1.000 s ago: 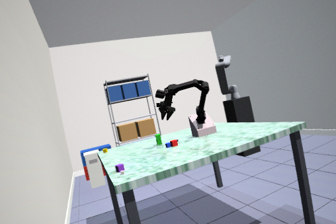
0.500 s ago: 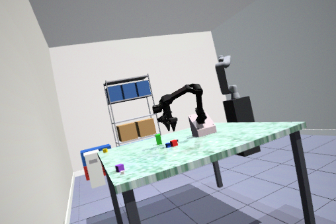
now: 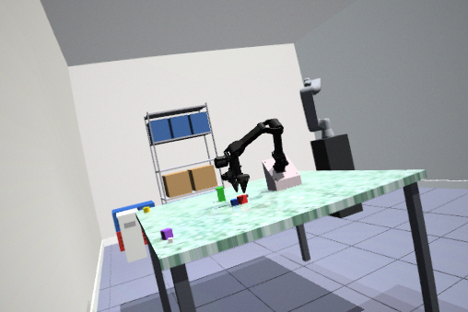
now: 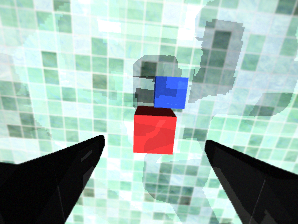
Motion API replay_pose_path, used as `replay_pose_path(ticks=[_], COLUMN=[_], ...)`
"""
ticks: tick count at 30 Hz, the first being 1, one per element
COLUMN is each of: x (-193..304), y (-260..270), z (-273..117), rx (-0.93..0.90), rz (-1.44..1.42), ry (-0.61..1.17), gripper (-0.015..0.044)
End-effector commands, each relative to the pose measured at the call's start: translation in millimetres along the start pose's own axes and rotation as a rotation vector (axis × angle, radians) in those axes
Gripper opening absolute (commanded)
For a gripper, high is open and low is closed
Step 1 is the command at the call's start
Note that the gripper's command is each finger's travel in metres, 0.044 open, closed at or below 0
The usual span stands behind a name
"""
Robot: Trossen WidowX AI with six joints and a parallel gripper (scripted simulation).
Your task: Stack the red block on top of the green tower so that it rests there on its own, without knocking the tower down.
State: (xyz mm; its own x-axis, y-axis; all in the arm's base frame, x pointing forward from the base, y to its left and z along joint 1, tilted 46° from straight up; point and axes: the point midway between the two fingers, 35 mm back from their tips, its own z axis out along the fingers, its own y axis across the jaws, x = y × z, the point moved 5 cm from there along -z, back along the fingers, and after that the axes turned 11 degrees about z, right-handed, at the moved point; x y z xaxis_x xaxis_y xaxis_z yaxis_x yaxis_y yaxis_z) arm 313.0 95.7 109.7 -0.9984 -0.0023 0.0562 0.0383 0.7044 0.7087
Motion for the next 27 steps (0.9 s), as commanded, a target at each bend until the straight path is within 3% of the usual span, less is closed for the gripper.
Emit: replay_pose_path(ticks=[1,27], x=[1,1], y=[-1,0], z=[4,46], rx=[-0.004,-0.006], rz=[0.008,0.008], ry=[0.002,0.003], gripper=[0.044,0.044])
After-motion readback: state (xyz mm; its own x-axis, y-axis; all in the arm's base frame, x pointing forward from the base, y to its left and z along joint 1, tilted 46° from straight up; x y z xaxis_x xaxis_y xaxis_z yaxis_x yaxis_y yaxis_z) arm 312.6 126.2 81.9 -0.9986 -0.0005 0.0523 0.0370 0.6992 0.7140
